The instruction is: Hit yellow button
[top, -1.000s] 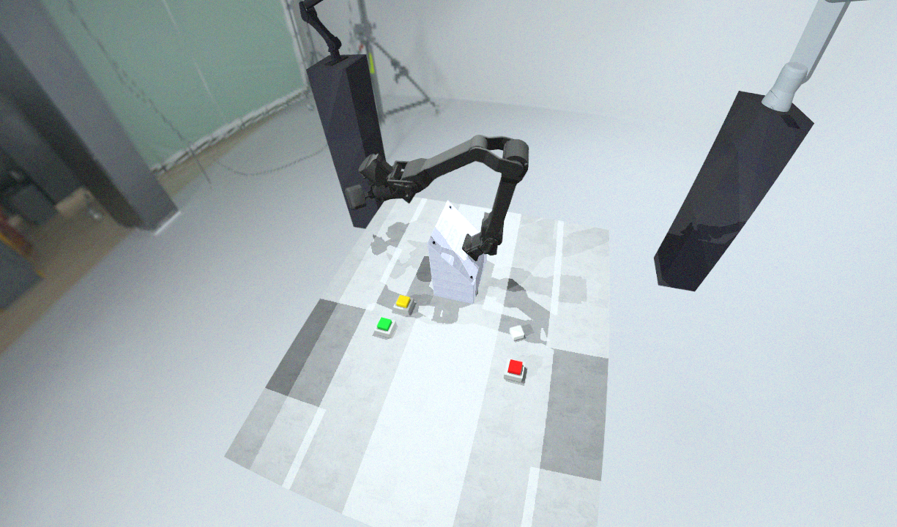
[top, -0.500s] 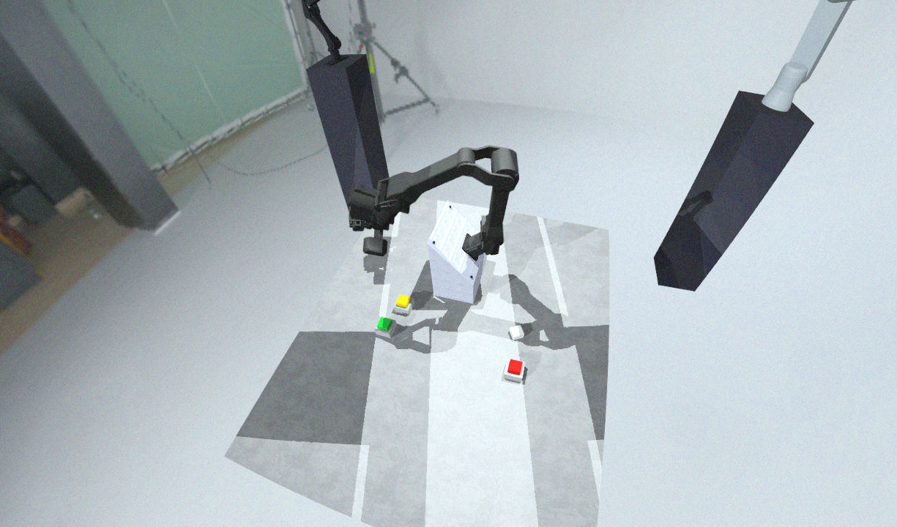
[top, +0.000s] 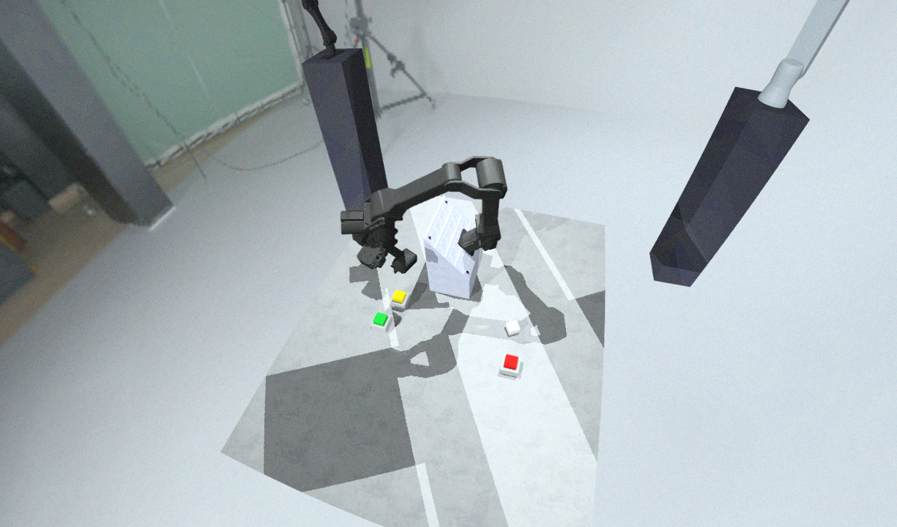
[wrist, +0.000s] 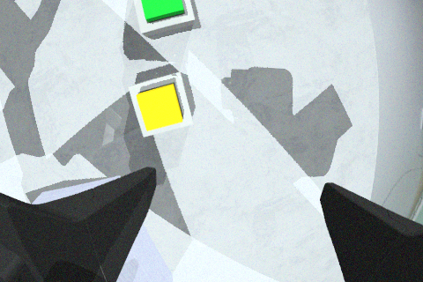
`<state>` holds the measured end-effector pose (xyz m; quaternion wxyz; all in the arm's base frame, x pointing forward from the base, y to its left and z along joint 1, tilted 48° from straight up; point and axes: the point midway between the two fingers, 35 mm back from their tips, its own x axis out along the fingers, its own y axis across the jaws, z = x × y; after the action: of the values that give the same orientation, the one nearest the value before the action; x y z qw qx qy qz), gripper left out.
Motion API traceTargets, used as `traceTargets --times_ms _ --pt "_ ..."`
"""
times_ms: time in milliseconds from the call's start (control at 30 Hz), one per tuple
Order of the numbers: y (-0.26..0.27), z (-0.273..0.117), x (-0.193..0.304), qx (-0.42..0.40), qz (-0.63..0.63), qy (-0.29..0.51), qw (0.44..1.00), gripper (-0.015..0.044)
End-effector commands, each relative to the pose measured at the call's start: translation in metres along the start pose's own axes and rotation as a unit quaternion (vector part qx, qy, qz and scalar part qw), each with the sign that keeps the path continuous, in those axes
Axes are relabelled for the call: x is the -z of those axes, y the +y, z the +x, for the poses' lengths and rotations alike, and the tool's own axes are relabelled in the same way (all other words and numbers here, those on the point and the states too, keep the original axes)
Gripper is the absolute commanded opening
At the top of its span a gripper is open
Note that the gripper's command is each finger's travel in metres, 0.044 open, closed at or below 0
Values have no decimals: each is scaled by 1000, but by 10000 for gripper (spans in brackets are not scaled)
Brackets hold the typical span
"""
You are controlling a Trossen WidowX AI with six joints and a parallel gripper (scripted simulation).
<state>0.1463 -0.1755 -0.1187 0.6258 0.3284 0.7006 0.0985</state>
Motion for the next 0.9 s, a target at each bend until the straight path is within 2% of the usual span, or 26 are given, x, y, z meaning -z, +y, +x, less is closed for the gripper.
traceTargets --times_ms 0,333,400,500,800,867 --pt "42 3 -15 -94 -157 -3 983 400" --pt "42 3 -15 -94 -157 -3 983 400" --pt "44 17 -15 -94 -157 -3 983 348" --pt "54 60 -14 -95 -157 -4 983 269" --pt "55 64 -13 -96 -157 -3 983 32" --pt "55 64 -13 -96 -157 -3 983 20"
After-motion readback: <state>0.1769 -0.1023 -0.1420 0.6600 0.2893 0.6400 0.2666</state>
